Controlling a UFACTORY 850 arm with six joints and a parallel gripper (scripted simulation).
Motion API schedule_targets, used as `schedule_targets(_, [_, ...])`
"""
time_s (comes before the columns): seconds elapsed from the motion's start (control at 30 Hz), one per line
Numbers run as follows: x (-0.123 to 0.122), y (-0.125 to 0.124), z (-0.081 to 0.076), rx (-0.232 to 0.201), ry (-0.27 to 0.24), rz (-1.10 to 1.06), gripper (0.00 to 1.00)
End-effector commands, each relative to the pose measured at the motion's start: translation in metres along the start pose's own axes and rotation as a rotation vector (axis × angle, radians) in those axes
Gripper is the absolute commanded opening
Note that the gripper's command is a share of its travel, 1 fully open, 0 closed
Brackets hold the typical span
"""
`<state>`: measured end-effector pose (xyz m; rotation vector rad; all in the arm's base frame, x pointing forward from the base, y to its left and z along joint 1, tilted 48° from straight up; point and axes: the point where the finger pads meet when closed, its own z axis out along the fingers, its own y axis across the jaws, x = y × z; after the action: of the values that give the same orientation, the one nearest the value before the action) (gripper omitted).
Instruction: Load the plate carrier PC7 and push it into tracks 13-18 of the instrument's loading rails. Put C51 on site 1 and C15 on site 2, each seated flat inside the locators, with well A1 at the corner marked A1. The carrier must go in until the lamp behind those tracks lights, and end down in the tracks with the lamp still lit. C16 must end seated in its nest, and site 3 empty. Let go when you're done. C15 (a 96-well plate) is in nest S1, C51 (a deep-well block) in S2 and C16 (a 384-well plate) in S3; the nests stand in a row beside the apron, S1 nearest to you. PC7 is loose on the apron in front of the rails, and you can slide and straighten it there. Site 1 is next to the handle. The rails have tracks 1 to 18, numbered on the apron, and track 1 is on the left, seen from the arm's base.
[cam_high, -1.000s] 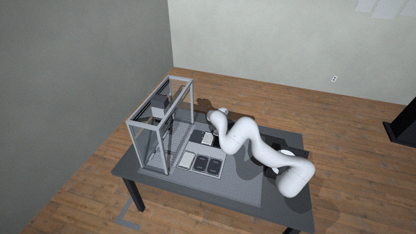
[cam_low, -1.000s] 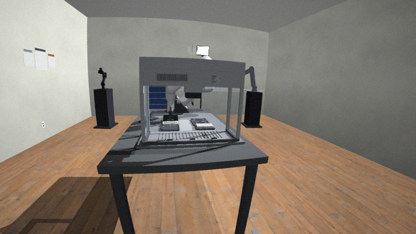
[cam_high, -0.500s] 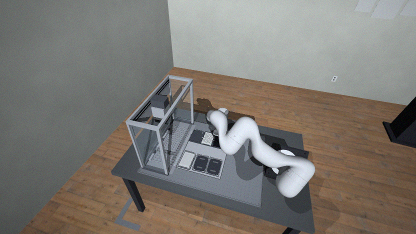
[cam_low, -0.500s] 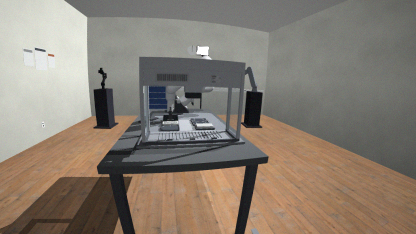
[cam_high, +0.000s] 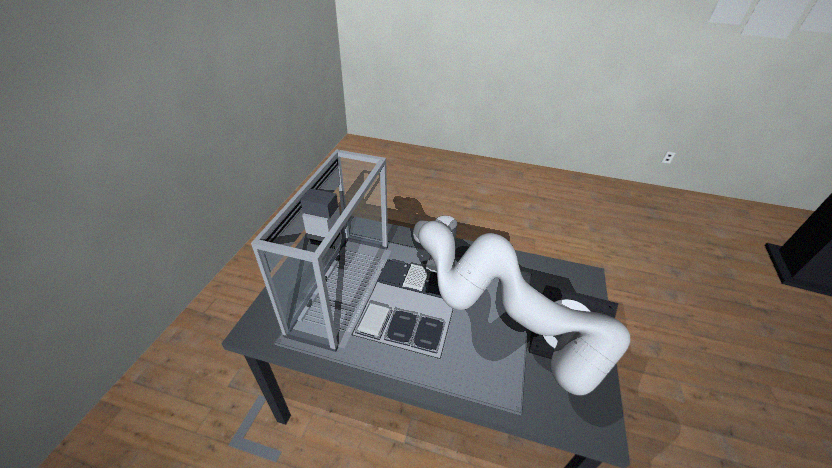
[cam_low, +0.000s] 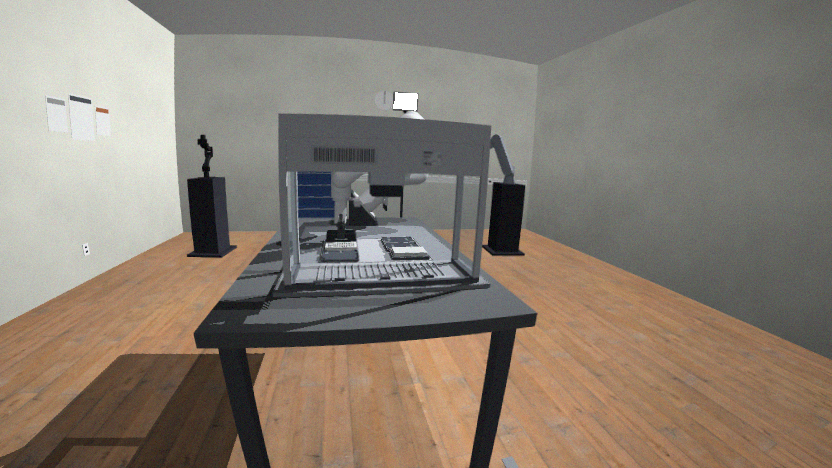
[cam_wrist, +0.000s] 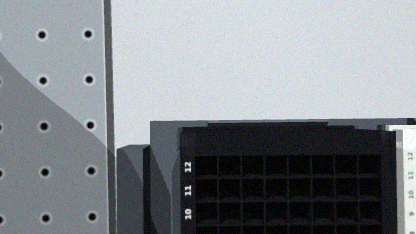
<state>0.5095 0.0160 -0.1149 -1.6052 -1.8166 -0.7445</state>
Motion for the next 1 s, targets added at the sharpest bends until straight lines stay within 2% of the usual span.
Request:
schedule_targets(0.0, [0.0,0.001,-0.001,-0.002,-0.001,-0.001,1.0])
schedule_targets(0.47, [0.0,0.001,-0.001,-0.002,-0.001,-0.001,1.0])
schedule_targets(0.97, [0.0,0.001,-0.022,-0.002,-0.001,-0.001,1.0])
